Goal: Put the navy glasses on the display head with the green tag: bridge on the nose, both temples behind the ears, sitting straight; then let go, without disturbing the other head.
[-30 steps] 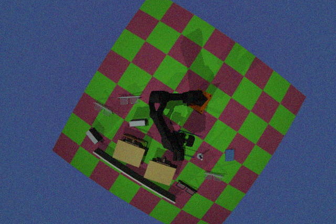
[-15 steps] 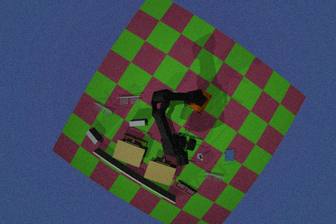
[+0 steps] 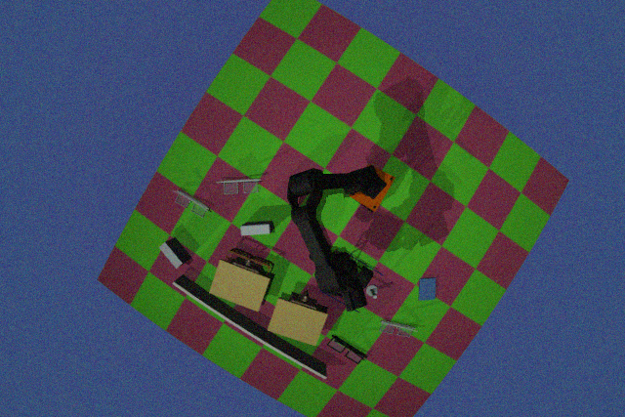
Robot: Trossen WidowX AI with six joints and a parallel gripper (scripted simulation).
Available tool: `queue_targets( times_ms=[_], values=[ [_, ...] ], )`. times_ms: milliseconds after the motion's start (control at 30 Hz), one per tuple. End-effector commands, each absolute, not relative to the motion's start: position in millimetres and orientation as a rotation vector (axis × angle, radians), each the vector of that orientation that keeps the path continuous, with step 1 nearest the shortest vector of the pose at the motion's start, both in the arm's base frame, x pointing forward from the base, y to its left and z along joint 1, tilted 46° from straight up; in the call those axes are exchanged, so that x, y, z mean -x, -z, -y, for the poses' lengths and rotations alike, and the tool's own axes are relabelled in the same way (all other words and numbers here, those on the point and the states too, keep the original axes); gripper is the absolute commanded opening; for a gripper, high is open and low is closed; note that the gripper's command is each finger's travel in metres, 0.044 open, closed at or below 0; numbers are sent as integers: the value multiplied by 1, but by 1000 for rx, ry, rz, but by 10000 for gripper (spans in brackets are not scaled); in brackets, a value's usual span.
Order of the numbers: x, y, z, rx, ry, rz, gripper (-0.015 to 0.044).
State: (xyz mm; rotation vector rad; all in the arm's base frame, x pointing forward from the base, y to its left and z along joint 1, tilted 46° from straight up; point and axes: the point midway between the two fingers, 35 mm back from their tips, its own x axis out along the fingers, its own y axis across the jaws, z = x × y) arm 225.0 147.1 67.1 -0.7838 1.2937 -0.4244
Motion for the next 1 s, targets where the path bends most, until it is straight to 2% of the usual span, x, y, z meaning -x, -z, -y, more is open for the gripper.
queue_targets(
  times_ms=[0,967],
  values=[
    [-222,-66,-157,718,468,-1232,0],
    [-172,-44,-222,72,705,-776,0]
  ],
)
